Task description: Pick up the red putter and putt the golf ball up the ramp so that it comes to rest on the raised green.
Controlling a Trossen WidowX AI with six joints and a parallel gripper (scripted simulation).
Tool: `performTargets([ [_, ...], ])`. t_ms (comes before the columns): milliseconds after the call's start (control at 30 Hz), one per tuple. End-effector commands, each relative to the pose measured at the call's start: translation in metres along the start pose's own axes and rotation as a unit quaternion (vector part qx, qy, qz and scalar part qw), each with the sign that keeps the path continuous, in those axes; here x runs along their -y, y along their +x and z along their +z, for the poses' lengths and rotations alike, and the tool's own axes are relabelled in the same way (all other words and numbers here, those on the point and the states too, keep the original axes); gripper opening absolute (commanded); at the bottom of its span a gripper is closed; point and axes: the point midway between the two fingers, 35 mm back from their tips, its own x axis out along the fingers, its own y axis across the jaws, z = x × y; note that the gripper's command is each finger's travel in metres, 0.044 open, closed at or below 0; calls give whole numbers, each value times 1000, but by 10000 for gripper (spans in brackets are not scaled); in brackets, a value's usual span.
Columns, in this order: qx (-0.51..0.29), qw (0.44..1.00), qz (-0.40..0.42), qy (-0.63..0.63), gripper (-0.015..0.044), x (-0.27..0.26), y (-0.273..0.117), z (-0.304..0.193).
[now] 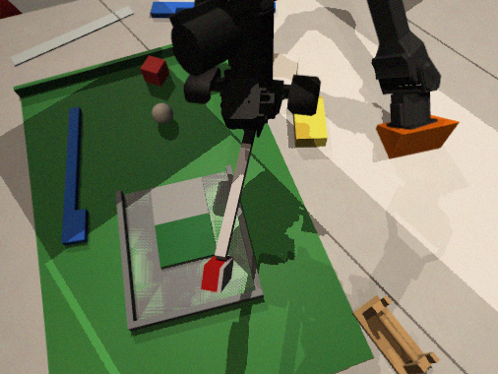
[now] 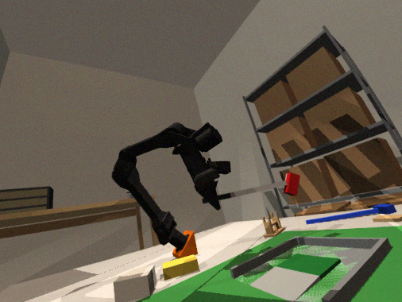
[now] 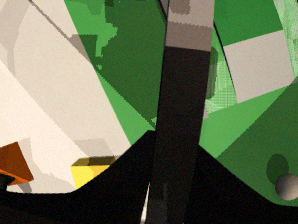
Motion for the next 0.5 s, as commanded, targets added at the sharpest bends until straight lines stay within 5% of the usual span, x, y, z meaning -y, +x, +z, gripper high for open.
performTargets([
  [0, -6, 998, -14, 62, 0, 15, -9, -29],
  [467, -35, 956, -67, 283, 0, 48, -36, -141],
])
